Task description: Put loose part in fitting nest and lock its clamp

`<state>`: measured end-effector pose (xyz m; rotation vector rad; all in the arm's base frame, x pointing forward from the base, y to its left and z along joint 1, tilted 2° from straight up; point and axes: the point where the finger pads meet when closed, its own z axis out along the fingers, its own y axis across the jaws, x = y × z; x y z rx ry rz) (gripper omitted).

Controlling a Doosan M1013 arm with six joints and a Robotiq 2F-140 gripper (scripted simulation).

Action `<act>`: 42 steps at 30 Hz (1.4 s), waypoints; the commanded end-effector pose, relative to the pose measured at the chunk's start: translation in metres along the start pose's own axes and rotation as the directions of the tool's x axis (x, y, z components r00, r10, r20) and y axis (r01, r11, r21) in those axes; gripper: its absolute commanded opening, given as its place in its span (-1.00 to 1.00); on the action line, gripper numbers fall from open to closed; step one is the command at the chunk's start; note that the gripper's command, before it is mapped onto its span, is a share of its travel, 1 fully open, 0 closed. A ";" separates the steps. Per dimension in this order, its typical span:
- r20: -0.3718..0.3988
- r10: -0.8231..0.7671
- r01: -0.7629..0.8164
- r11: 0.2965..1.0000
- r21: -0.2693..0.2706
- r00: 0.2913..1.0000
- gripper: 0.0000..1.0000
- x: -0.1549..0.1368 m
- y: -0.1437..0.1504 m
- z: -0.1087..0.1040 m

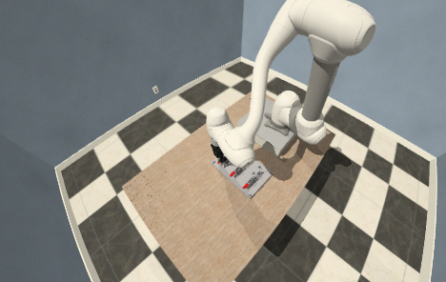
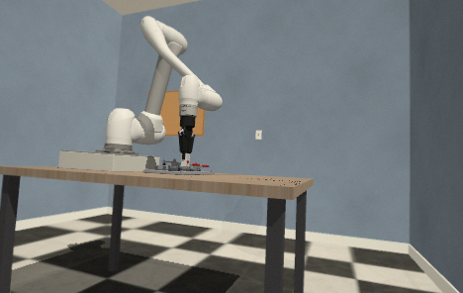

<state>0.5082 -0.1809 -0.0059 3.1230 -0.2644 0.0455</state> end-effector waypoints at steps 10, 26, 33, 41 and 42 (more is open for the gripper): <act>0.001 0.000 0.000 1.000 0.000 1.000 -0.80 -0.001 0.000 0.000; 0.001 0.000 0.000 1.000 0.000 1.000 -0.80 0.001 0.000 0.005; 0.001 0.000 0.000 1.000 0.000 1.000 -0.80 0.002 0.000 0.006; 0.001 0.000 0.000 1.000 0.000 1.000 -0.80 0.002 0.000 0.006; 0.001 0.000 0.000 1.000 0.000 1.000 -0.80 0.002 0.000 0.006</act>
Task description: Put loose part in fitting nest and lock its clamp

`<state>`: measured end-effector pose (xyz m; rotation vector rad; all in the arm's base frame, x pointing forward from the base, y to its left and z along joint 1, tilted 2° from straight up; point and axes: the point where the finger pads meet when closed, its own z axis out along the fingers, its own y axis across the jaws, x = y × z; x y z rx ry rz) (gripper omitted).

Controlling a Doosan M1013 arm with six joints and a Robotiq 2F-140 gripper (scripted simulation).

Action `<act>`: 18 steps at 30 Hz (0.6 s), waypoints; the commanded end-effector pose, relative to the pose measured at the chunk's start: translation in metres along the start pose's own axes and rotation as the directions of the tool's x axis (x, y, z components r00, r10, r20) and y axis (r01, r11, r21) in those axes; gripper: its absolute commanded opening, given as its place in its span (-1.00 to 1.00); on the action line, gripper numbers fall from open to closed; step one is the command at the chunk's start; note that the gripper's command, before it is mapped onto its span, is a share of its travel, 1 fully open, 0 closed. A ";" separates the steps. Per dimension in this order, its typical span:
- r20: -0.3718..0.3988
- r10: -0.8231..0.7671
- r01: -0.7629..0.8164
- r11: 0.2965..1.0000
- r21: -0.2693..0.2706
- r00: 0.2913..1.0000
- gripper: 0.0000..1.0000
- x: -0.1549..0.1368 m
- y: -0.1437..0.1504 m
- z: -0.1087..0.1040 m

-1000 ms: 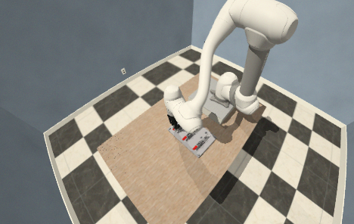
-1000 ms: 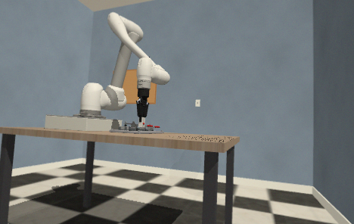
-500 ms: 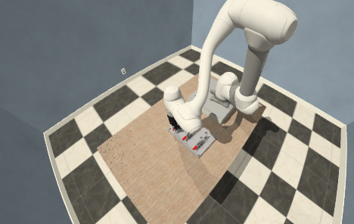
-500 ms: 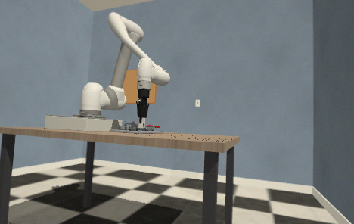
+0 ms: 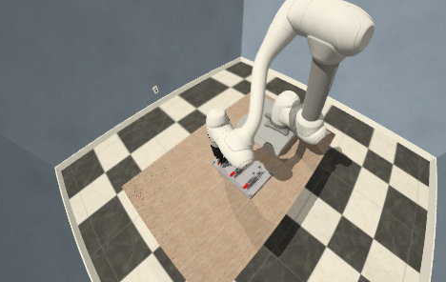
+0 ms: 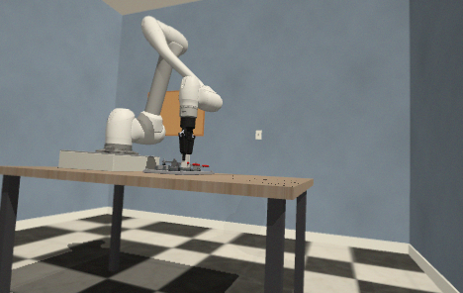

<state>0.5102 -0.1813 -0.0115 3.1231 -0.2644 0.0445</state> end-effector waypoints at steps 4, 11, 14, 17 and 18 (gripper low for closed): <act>0.001 0.000 0.000 1.000 0.000 1.000 -0.80 0.000 0.000 0.000; 0.001 0.000 0.000 1.000 0.000 1.000 -0.30 0.000 0.000 0.000; 0.001 0.000 0.000 1.000 0.000 1.000 -0.30 0.000 0.000 0.000; 0.001 0.000 0.000 1.000 0.000 1.000 -0.30 0.000 0.000 0.000; 0.001 0.000 0.000 1.000 0.000 1.000 -0.30 0.000 0.000 0.000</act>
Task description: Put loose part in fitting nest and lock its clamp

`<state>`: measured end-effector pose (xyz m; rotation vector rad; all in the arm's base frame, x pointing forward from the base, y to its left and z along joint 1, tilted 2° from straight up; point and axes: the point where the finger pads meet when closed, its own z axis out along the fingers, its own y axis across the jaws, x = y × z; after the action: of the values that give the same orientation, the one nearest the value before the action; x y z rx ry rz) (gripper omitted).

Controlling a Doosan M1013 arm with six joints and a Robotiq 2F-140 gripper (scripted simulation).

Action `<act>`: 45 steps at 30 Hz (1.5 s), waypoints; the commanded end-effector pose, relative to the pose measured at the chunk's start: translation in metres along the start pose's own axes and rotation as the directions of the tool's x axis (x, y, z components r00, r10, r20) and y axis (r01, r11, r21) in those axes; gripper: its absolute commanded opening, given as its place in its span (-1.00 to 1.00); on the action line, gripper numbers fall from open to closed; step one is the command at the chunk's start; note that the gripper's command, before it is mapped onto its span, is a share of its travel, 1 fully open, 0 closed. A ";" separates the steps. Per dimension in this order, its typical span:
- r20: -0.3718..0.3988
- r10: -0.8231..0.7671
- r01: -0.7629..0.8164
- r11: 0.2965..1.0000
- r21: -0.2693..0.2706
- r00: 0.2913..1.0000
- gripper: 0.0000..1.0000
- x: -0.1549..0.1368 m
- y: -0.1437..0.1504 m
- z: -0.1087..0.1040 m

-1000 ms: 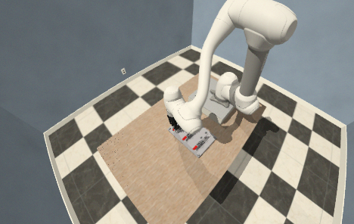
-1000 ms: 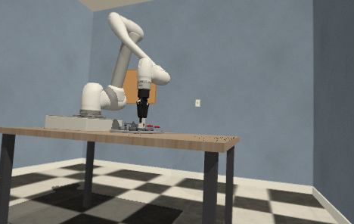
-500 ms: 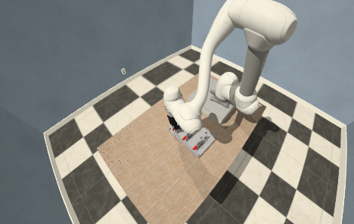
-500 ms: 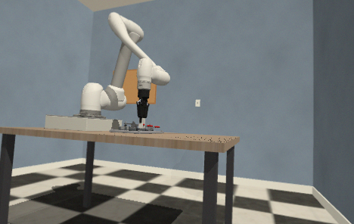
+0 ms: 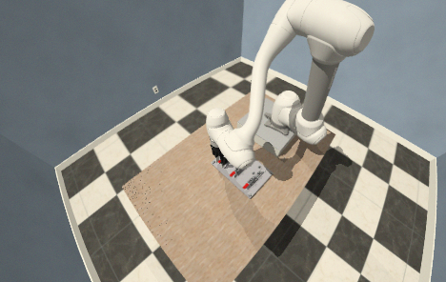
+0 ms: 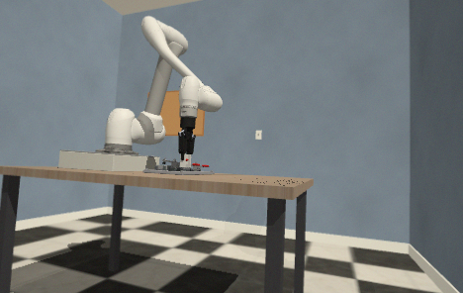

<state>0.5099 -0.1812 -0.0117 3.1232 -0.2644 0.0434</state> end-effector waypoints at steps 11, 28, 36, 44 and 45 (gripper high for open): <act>0.000 0.000 0.000 1.000 0.000 1.000 -0.30 0.000 0.000 0.000; 0.000 0.000 0.000 1.000 0.000 1.000 -0.30 0.000 0.000 -0.019; 0.000 0.000 0.000 1.000 0.000 1.000 -0.30 0.000 0.000 -0.047; 0.000 0.000 0.000 1.000 0.000 1.000 -0.30 0.000 0.000 -0.060; 0.000 0.000 0.000 1.000 0.000 1.000 -0.30 0.000 0.000 -0.060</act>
<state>0.5083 -0.1807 0.0463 3.1232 -0.2644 0.0435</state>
